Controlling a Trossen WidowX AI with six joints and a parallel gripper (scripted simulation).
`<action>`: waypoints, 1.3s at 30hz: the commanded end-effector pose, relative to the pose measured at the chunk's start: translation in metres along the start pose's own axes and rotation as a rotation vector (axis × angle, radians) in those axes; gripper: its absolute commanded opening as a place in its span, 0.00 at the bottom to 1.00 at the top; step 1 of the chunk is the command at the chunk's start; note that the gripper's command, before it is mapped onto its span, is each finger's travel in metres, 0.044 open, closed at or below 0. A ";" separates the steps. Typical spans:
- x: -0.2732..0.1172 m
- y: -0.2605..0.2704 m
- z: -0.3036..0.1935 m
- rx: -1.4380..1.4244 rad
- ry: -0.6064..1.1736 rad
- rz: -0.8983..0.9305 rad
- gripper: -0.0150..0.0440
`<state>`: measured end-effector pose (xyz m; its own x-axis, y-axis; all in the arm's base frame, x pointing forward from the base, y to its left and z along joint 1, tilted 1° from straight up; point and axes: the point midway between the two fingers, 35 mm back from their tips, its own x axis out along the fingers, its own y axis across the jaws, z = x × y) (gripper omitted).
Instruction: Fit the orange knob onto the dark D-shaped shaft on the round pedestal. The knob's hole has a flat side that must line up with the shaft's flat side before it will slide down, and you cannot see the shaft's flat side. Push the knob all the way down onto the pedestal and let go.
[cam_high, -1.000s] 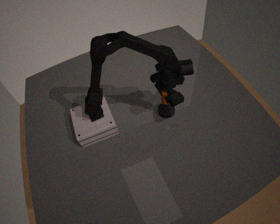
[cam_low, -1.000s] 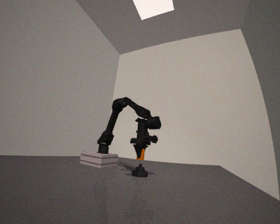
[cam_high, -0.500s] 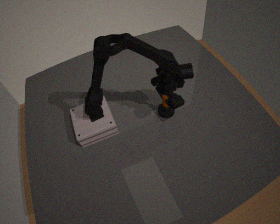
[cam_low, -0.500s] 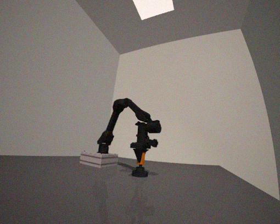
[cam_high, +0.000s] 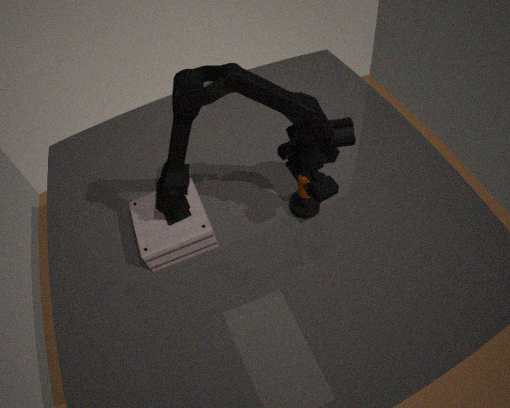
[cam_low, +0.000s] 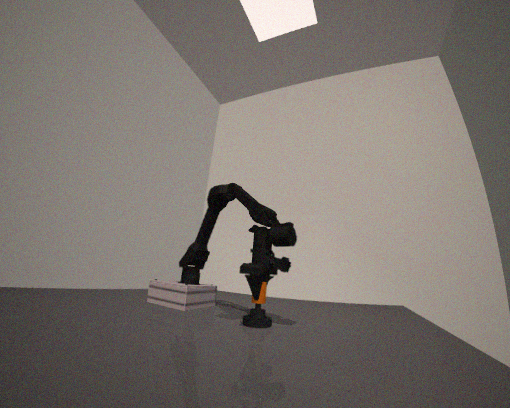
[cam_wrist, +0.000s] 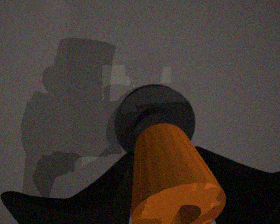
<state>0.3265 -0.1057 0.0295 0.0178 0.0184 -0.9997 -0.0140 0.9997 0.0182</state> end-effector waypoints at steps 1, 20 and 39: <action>0.000 -0.002 0.004 -0.002 -0.010 -0.005 0.25; -0.002 -0.001 0.003 -0.002 -0.010 -0.005 0.25; 0.002 0.000 -0.002 -0.211 -0.009 -0.006 0.25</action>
<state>0.3239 -0.1047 0.0270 0.0221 0.0169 -0.9996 -0.2150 0.9765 0.0117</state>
